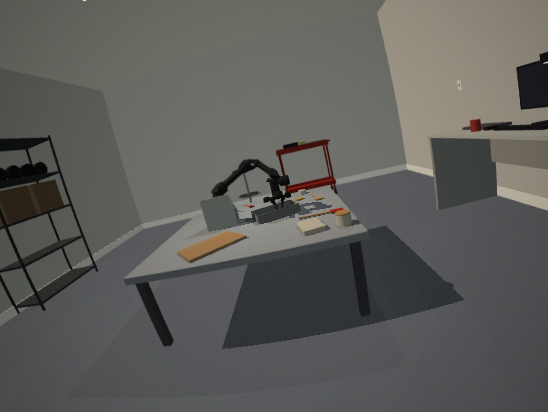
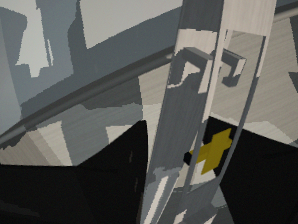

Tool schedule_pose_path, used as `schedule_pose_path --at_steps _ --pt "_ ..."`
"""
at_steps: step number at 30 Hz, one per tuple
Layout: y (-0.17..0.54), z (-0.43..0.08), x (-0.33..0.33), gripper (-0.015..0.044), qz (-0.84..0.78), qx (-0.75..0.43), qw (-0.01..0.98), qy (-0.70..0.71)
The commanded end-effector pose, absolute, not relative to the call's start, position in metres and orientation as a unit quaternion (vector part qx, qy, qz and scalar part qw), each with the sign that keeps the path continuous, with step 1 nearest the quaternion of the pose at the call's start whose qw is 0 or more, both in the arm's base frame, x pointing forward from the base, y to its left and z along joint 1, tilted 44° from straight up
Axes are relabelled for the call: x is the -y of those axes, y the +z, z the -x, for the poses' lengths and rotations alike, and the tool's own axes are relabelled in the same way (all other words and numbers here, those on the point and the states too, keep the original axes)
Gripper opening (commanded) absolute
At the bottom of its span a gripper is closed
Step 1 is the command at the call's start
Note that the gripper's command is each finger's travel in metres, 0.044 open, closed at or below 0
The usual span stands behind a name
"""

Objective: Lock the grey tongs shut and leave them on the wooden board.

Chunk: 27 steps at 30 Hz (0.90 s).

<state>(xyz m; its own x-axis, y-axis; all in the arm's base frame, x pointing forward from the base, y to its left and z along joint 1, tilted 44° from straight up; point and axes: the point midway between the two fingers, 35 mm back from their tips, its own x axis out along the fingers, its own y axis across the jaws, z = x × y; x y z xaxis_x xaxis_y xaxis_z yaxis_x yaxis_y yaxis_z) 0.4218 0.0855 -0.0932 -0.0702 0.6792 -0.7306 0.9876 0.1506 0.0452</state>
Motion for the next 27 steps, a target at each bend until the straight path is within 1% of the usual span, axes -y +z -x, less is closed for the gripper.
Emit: schedule_pose_path --at_steps 1,4,7,18,27 --pt "-0.056 -0.433 -0.051 -0.0150 -0.607 -0.687 0.324 -0.233" --pt "-0.024 -0.432 -0.018 -0.0150 -0.607 -0.689 0.322 -0.233" --pt "-0.012 -0.431 -0.007 -0.0150 -0.607 -0.689 0.321 -0.233" --pt "-0.014 -0.431 -0.008 -0.0150 -0.608 -0.689 0.319 -0.232" --pt "-0.040 -0.423 0.027 -0.0150 -0.584 -0.700 0.366 -0.189"
